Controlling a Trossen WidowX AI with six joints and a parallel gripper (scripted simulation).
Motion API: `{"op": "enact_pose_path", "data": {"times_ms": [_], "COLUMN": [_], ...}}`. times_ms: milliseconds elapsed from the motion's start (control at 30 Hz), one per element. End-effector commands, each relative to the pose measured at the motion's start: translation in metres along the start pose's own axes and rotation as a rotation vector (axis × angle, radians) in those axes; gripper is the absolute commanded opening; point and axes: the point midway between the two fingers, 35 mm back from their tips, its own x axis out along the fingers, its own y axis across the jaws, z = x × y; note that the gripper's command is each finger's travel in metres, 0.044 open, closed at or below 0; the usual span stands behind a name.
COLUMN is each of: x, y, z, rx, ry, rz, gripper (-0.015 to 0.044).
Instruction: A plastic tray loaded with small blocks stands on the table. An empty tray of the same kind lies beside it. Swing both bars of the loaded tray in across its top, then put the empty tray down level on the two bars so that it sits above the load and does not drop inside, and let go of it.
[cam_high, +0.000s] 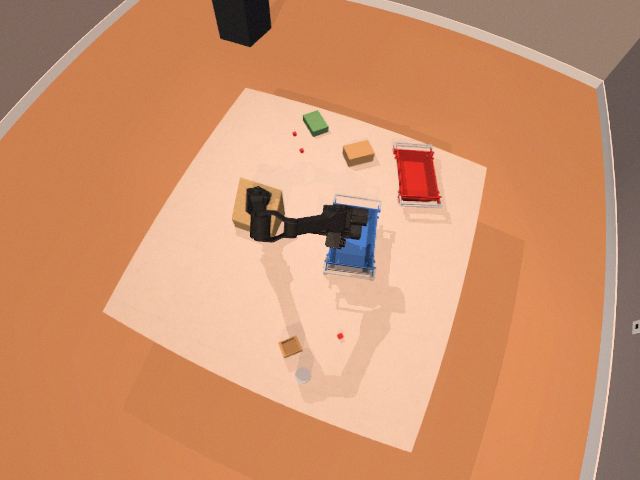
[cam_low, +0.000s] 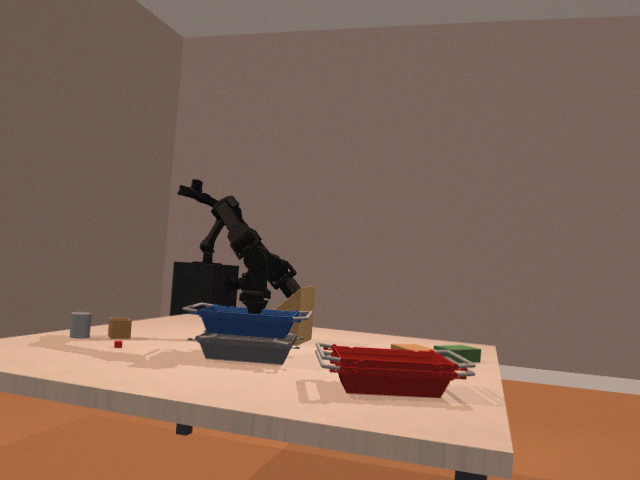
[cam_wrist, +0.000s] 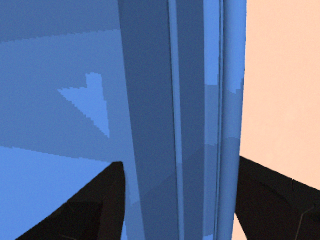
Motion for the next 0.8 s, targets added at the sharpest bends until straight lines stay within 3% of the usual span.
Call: {"op": "enact_pose_path", "data": {"times_ms": [0, 400, 767], "x": [0.0, 0.0, -0.016], "y": [-0.001, -0.001, 0.003], "z": [0.0, 0.0, -0.001], "rx": [-0.006, -0.006, -0.002], "ry": [-0.003, -0.003, 0.003], "rz": [-0.003, -0.003, 0.001], "gripper": [0.0264, 0.044, 0.044]}}
